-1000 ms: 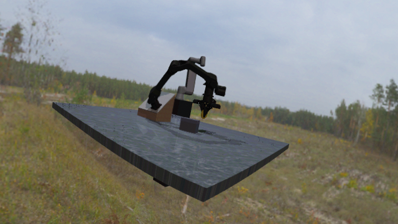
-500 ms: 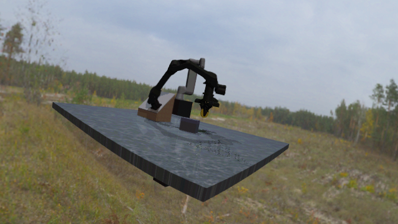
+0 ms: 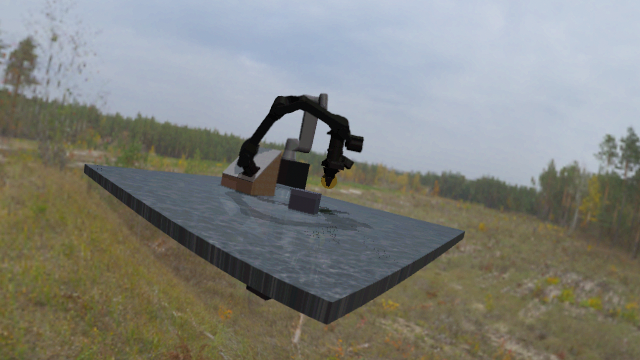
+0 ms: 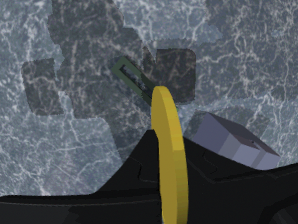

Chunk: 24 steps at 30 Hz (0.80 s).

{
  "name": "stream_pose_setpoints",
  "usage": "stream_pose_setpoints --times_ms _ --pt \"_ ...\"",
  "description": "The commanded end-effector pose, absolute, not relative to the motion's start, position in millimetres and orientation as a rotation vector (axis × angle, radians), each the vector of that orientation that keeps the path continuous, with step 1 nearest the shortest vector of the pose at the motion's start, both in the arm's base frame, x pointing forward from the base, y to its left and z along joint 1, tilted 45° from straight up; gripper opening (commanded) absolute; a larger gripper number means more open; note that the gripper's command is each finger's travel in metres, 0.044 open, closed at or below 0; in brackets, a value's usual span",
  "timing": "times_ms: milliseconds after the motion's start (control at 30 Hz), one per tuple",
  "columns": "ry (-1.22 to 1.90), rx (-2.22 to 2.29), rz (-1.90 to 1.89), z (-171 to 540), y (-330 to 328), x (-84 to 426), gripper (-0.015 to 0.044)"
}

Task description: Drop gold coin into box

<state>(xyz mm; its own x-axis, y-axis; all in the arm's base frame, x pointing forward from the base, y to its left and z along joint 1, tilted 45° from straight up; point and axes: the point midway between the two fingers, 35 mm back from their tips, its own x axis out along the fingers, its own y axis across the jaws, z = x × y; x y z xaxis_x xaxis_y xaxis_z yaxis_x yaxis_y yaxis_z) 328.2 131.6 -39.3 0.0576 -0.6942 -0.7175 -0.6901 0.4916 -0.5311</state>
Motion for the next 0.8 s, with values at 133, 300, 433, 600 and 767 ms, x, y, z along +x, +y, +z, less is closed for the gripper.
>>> stream_pose_setpoints --times_ms 133,300,433,600,767 --pt "1.582 -1.0 -0.208 -37.7 135.4 327.1 0.0" --pt "1.543 -0.885 -0.321 -38.0 135.9 326.6 0.0" --pt "1.542 -0.881 -0.325 -38.0 135.9 326.6 0.0" --pt "1.542 -0.881 -0.324 -33.1 131.5 327.4 0.0" --pt "1.542 -0.88 -0.323 -23.5 122.4 328.7 0.0"
